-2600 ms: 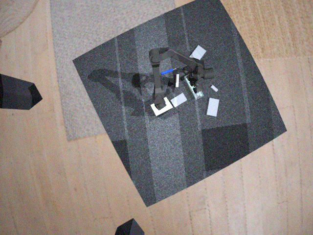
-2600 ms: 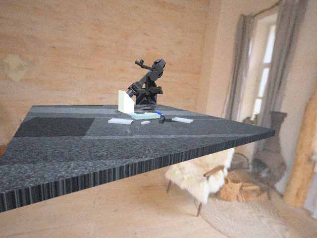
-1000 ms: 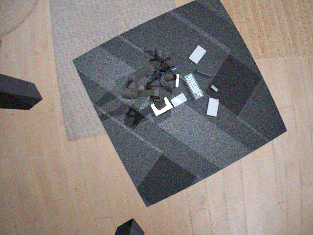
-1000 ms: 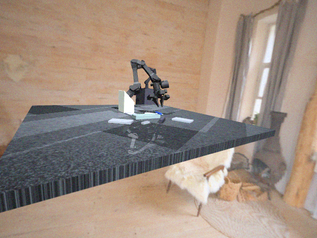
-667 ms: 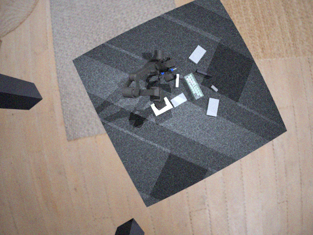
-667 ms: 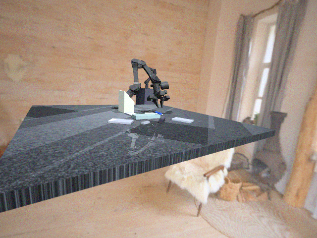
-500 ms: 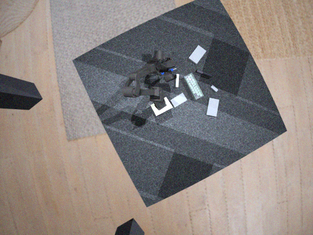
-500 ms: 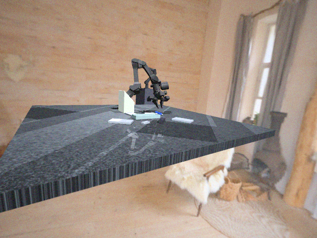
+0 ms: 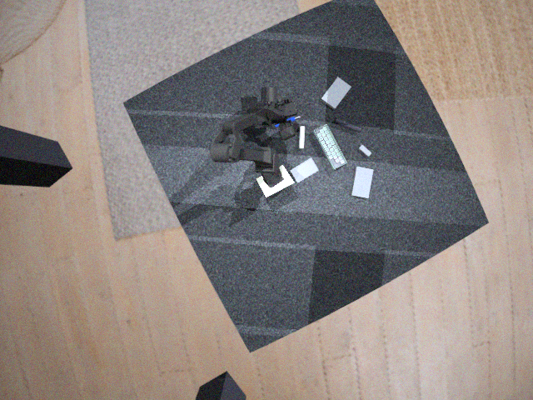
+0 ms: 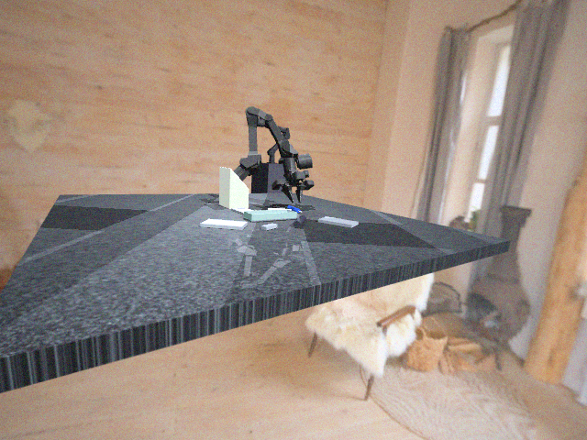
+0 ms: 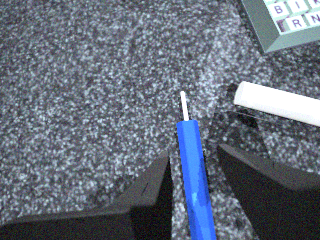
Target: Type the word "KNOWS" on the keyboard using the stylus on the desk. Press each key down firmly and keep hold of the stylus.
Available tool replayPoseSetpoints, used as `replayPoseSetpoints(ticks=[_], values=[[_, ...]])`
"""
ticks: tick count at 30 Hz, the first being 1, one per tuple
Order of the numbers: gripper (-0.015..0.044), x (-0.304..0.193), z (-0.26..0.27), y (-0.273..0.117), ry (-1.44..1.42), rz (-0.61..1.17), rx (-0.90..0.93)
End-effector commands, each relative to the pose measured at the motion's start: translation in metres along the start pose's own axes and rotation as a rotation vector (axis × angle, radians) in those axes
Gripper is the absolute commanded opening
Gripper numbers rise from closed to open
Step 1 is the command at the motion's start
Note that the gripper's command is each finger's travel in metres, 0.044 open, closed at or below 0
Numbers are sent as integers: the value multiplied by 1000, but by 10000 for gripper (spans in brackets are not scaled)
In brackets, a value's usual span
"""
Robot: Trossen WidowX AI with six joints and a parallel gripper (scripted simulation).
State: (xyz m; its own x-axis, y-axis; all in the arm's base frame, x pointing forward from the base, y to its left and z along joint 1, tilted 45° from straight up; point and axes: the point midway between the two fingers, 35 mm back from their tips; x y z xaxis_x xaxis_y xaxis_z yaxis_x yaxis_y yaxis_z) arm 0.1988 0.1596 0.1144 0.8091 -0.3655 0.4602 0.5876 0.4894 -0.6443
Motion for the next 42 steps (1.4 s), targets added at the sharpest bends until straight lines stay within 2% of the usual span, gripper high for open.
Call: replayPoseSetpoints(ticks=[1,42], values=[[150,-2,-1,3,4,2,-7],[150,-17,2,29,5,3,-7]])
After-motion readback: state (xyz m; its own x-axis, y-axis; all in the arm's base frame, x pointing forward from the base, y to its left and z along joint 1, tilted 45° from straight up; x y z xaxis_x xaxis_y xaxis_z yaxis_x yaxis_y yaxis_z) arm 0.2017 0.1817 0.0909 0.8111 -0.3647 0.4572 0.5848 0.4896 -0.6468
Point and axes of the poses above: the point midway between the two fingers, 35 mm back from their tips, its own y axis out along the fingers, its own z axis across the jaws, x = y × z, and after that the axes turned 15 degrees about -y, right-handed
